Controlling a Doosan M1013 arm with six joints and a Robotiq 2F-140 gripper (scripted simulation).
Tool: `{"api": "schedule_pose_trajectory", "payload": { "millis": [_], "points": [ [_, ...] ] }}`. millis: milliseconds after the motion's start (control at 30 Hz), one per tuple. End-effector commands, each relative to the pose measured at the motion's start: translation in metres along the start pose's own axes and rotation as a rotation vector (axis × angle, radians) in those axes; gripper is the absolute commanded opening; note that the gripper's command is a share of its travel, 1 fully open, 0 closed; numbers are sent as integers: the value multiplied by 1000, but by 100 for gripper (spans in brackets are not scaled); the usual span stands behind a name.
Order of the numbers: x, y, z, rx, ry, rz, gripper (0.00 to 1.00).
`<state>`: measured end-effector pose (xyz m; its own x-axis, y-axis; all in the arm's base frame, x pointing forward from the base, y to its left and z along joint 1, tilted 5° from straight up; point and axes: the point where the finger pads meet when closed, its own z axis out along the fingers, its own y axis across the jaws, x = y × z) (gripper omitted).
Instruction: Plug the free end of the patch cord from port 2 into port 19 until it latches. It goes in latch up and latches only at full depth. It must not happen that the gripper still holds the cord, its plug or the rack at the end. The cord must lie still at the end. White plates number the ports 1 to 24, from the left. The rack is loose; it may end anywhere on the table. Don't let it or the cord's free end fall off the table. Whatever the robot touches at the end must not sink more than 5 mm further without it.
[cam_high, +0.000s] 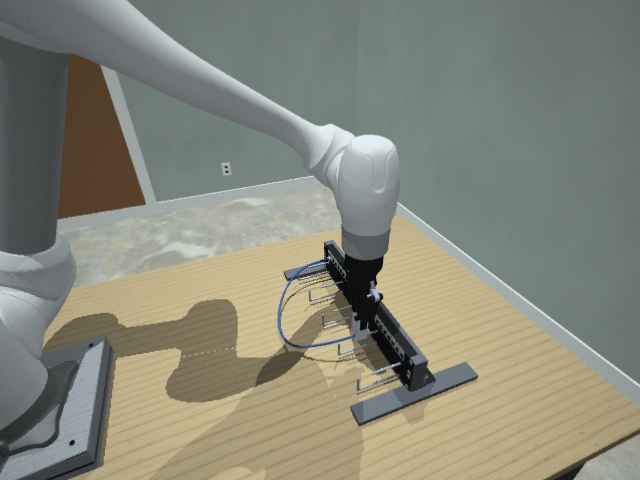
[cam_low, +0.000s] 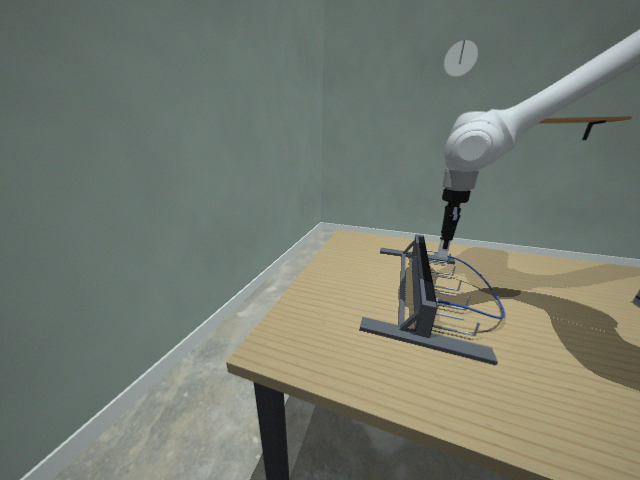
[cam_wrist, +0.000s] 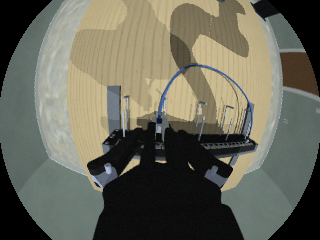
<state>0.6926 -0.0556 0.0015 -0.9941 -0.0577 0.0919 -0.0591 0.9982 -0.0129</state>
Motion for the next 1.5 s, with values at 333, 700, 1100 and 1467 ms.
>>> {"api": "schedule_pose_trajectory", "payload": {
  "millis": [333, 700, 1100, 1467],
  "points": [
    [-11, 0, 0, 0, -1, 0, 0],
    [-24, 0, 0, 0, -1, 0, 0],
    [-26, 0, 0, 0, -1, 0, 0],
    [-26, 0, 0, 0, -1, 0, 0]
  ]
}}
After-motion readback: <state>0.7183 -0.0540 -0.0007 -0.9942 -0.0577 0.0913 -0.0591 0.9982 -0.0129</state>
